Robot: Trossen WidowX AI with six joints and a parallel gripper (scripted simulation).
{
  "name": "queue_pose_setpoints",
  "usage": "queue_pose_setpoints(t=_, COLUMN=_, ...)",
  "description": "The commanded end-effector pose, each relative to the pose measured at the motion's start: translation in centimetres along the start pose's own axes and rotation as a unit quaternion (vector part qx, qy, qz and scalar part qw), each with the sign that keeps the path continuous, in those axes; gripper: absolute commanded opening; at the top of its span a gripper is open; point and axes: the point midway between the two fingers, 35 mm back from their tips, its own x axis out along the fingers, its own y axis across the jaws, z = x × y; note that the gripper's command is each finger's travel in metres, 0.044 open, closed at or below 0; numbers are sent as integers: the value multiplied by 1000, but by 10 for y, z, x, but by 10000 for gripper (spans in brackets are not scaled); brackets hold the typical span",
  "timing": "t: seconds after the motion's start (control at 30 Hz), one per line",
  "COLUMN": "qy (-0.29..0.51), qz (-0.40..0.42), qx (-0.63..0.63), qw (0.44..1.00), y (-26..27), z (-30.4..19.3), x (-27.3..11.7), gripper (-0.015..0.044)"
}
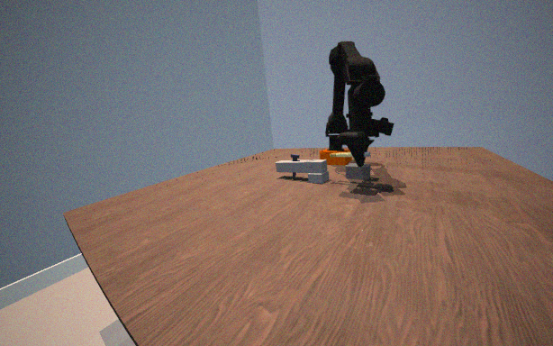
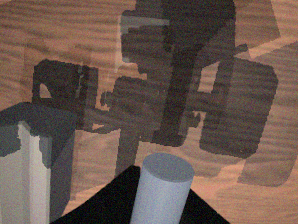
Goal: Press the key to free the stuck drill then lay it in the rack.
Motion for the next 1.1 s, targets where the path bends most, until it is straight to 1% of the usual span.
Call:
queue_pose_setpoints(t=0.0, qy=-2, qz=-2, qx=-3, qw=1000, y=-1, z=1, x=-3, gripper=0)
queue_pose_setpoints(t=1.07, qy=-2, qz=-2, qx=-3, qw=1000, y=-2, z=2, x=-7, gripper=0)
